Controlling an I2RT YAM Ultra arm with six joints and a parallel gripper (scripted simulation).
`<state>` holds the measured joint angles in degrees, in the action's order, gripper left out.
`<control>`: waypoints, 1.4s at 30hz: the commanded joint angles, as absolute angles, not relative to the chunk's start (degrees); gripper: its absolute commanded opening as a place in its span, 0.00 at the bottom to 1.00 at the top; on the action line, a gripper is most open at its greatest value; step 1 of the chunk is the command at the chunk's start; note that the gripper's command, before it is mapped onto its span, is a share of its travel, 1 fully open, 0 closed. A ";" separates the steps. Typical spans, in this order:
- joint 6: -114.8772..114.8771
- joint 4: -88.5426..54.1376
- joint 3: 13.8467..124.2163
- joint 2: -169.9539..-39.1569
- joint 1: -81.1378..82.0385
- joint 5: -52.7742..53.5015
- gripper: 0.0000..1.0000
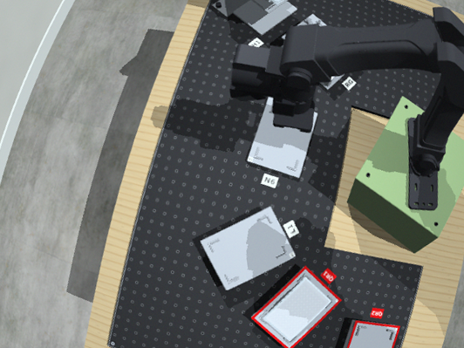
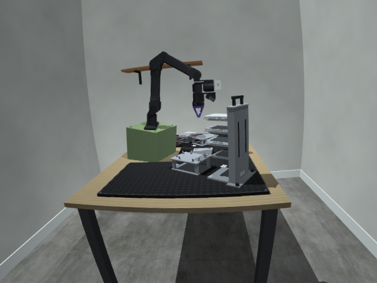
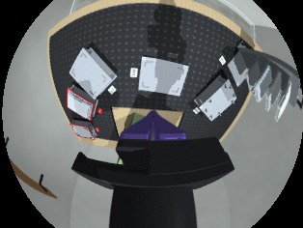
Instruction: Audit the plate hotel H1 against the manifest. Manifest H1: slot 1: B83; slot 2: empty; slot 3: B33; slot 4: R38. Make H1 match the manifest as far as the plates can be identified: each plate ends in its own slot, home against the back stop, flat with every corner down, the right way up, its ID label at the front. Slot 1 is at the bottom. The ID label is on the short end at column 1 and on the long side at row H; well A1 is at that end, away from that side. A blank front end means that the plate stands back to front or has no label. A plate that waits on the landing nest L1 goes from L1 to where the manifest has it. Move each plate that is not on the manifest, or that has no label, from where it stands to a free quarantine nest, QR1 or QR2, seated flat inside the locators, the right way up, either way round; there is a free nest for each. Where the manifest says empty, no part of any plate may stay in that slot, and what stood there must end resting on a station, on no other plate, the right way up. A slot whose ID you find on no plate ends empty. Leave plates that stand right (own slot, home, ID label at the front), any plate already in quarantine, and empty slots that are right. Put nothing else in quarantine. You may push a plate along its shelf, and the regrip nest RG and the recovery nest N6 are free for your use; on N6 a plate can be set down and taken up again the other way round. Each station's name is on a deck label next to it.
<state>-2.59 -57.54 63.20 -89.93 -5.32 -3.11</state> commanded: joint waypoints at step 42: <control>-10.17 -50.02 59.78 -81.67 -24.27 -0.97 0.00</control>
